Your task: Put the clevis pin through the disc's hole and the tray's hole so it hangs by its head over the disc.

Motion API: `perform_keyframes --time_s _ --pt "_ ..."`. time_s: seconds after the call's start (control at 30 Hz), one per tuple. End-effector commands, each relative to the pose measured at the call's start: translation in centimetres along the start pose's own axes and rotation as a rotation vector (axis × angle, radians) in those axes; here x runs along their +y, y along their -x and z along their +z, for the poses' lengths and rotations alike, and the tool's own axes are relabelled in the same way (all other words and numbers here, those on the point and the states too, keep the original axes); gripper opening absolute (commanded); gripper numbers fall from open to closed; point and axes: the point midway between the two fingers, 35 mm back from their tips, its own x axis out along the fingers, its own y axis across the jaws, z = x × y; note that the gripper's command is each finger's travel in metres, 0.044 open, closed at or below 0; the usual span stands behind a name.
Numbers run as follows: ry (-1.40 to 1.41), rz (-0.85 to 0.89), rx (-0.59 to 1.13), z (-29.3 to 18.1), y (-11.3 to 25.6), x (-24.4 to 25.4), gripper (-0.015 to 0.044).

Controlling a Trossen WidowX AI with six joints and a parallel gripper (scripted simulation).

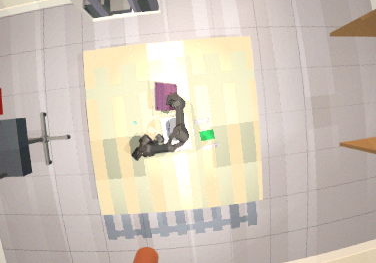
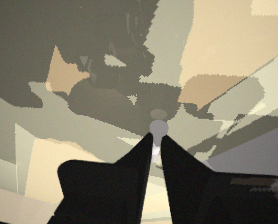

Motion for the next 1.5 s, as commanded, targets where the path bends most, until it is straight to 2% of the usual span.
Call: perform_keyframes --time_s 0.0,0.87,1.03,1.47 --pt "-0.005 0.0 0.004 0.0 0.0 0.0 0.0" --pt "0.0 0.002 -0.002 -2.4 6.3 0.0 0.0" --pt "-0.008 -0.005 -0.001 -2.2 6.0 -0.1 0.0" --pt "0.27 -0.027 -0.09 -4.3 7.2 -4.7 0.0"
